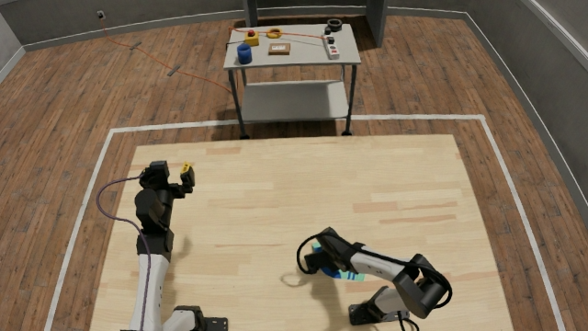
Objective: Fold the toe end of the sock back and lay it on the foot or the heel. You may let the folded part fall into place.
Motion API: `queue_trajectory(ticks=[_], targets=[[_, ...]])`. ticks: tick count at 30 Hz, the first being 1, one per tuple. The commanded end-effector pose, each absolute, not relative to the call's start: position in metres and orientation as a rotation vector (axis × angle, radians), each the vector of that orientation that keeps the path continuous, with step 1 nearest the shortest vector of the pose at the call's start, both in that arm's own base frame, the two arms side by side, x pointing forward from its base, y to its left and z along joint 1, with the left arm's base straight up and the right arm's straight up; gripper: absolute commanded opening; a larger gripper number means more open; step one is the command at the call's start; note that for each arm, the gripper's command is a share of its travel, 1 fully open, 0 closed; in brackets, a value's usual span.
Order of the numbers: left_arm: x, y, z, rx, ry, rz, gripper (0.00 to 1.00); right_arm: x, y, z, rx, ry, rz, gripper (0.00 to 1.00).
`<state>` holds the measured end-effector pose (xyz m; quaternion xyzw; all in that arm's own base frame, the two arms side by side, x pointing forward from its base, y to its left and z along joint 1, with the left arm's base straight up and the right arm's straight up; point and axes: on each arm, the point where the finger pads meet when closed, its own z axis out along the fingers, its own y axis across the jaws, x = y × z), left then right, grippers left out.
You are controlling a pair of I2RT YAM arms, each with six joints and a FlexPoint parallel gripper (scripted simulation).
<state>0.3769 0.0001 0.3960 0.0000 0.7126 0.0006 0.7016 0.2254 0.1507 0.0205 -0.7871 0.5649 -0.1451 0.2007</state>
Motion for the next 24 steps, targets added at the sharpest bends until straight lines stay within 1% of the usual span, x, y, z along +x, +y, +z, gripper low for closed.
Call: queue_trajectory(ticks=[1, 8, 9, 20, 22, 24], targets=[[0.375, 0.000, 0.402, 0.000, 1.571, 0.000, 1.00, 0.223, 0.152, 0.037, -2.186, 1.582, -0.412, 0.39], [0.375, 0.000, 0.402, 0.000, 1.571, 0.000, 1.00, 0.224, 0.156, 0.052, -2.155, 1.559, -0.419, 0.39], [0.375, 0.000, 0.402, 0.000, 1.571, 0.000, 1.00, 0.213, 0.147, 0.049, -2.194, 1.589, -0.412, 0.39], [0.375, 0.000, 0.402, 0.000, 1.571, 0.000, 1.00, 0.202, 0.145, 0.079, -2.179, 1.580, -0.415, 0.39], [0.375, 0.000, 0.402, 0.000, 1.571, 0.000, 1.00, 0.196, 0.137, 0.056, -2.220, 1.597, -0.408, 0.39], [0.375, 0.000, 0.402, 0.000, 1.571, 0.000, 1.00, 0.194, 0.136, 0.052, -2.239, 1.603, -0.404, 0.39]])
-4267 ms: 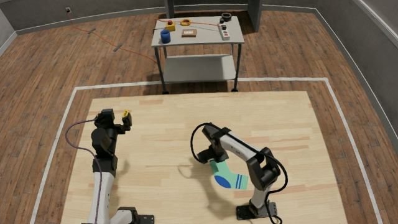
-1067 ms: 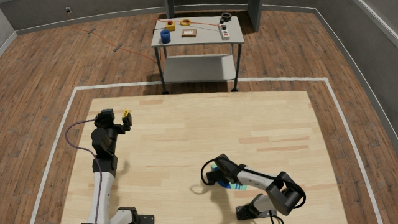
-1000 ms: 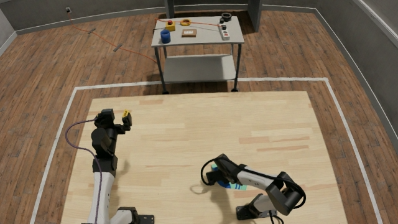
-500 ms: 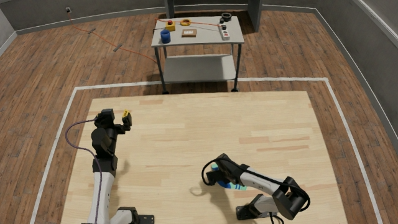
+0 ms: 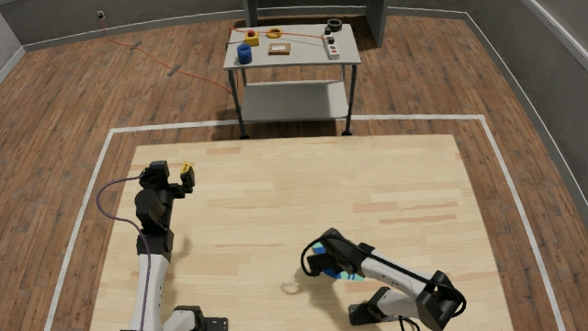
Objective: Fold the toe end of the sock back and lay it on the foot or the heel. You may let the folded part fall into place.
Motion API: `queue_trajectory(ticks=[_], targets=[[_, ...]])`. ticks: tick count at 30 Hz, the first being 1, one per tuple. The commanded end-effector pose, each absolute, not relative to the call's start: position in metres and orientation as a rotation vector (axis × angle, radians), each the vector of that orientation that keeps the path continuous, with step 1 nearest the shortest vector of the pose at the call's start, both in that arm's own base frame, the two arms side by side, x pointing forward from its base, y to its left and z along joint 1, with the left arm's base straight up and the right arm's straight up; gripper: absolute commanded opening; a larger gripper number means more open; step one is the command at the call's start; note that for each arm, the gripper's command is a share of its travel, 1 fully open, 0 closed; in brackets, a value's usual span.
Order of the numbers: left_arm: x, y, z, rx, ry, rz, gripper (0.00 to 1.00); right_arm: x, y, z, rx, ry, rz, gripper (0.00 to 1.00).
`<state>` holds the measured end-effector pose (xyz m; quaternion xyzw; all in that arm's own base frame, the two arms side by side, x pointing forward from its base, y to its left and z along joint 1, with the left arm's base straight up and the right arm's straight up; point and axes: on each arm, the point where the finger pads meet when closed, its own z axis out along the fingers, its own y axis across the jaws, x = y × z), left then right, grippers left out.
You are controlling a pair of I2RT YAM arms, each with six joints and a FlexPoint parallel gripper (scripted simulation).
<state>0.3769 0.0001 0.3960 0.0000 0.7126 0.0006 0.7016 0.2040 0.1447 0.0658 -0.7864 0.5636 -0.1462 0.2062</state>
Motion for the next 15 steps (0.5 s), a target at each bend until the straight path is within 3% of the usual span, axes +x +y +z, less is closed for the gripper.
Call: queue_trajectory(ticks=[1, 15], targets=[[0.3754, 0.0000, 0.4021, 0.000, 1.571, 0.000, 1.00, 0.1937, 0.1364, 0.0519, -2.239, 1.603, -0.404, 0.39], [0.3754, 0.0000, 0.4021, 0.000, 1.571, 0.000, 1.00, 0.1952, 0.1370, 0.0541, -2.228, 1.602, -0.402, 0.39]])
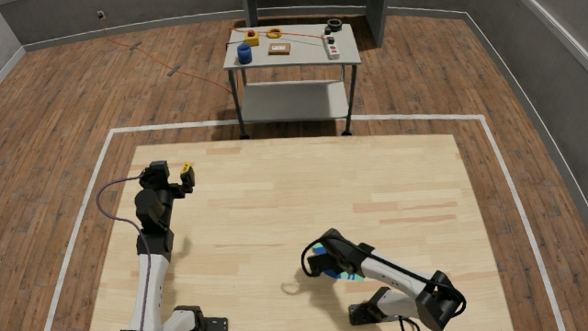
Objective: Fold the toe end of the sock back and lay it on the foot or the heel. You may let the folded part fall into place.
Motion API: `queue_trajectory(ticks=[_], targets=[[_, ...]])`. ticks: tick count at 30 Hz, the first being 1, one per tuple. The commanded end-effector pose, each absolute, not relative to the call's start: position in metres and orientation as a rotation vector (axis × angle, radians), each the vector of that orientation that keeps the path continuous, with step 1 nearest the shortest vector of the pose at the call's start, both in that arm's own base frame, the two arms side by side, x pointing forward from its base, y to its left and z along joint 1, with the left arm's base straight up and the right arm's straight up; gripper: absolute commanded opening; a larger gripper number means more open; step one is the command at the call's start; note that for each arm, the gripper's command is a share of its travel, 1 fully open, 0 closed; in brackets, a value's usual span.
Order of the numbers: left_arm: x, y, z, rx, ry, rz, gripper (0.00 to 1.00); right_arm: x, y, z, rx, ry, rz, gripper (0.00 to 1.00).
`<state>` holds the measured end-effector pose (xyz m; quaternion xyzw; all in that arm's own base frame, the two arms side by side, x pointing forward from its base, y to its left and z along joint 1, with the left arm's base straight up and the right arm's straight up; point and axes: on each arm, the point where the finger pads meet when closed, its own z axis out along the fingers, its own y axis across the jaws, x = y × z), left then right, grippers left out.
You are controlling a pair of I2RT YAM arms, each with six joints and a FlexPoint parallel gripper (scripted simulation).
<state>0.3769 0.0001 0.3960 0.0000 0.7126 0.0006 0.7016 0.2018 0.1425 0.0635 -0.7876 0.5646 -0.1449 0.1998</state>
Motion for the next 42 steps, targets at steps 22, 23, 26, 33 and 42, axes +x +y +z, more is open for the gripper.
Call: queue_trajectory(ticks=[22, 23, 26, 33, 42], targets=[[0.374, -0.001, 0.394, 0.001, 1.589, -0.007, 1.00, 0.288, 0.148, 0.151, -1.407, 1.869, -0.289, 0.39], [0.374, -0.001, 0.395, 0.001, 1.586, -0.008, 1.00, 0.293, 0.146, 0.157, -1.361, 1.874, -0.283, 0.39], [0.371, -0.001, 0.403, 0.001, 1.557, -0.010, 1.00, 0.308, 0.140, 0.177, -1.223, 1.887, -0.266, 0.39], [0.372, -0.002, 0.399, 0.003, 1.572, -0.014, 1.00, 0.334, 0.123, 0.221, -0.933, 1.884, -0.212, 0.39], [0.369, -0.002, 0.409, 0.004, 1.549, -0.016, 1.00, 0.350, 0.099, 0.275, -0.667, 1.823, -0.162, 0.39]])
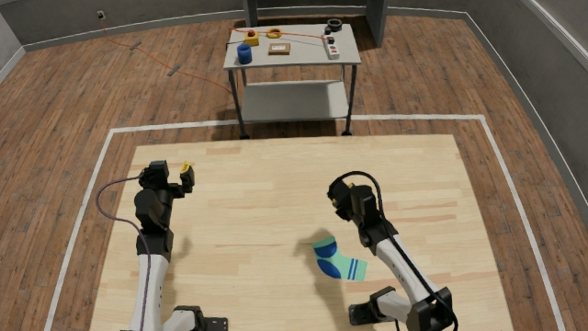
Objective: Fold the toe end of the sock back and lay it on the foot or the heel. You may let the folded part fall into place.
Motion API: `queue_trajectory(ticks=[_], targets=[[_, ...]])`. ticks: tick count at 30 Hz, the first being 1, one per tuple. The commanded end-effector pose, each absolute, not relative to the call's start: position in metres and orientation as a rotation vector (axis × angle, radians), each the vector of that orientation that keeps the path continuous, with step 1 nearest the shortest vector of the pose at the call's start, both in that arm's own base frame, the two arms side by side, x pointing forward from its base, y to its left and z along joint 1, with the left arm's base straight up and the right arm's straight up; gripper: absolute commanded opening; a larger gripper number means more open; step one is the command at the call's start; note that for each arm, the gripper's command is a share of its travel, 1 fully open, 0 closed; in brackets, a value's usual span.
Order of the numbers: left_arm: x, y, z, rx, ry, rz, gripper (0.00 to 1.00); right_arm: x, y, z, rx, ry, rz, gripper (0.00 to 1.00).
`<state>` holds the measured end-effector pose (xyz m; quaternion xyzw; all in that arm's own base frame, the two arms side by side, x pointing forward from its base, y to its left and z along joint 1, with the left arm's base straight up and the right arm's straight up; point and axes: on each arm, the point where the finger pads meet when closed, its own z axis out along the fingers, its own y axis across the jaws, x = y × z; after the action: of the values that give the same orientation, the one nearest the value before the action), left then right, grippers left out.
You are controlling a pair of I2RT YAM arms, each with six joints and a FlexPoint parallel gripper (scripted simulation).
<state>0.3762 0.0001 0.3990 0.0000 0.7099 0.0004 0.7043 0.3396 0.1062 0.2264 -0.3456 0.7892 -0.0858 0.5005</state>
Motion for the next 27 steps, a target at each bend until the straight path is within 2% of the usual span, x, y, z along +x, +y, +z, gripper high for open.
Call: queue_trajectory(ticks=[1, 10, 27], targets=[[0.371, -0.002, 0.408, 0.004, 1.553, -0.016, 1.00, 0.354, 0.096, 0.277, -0.638, 1.827, -0.154, 0.39], [0.371, -0.002, 0.422, 0.004, 1.521, -0.017, 1.00, 0.375, 0.065, 0.324, -0.362, 1.759, -0.079, 0.39], [0.369, -0.002, 0.426, 0.004, 1.515, -0.017, 1.00, 0.376, 0.006, 0.418, 0.008, 1.531, 0.040, 0.39]])
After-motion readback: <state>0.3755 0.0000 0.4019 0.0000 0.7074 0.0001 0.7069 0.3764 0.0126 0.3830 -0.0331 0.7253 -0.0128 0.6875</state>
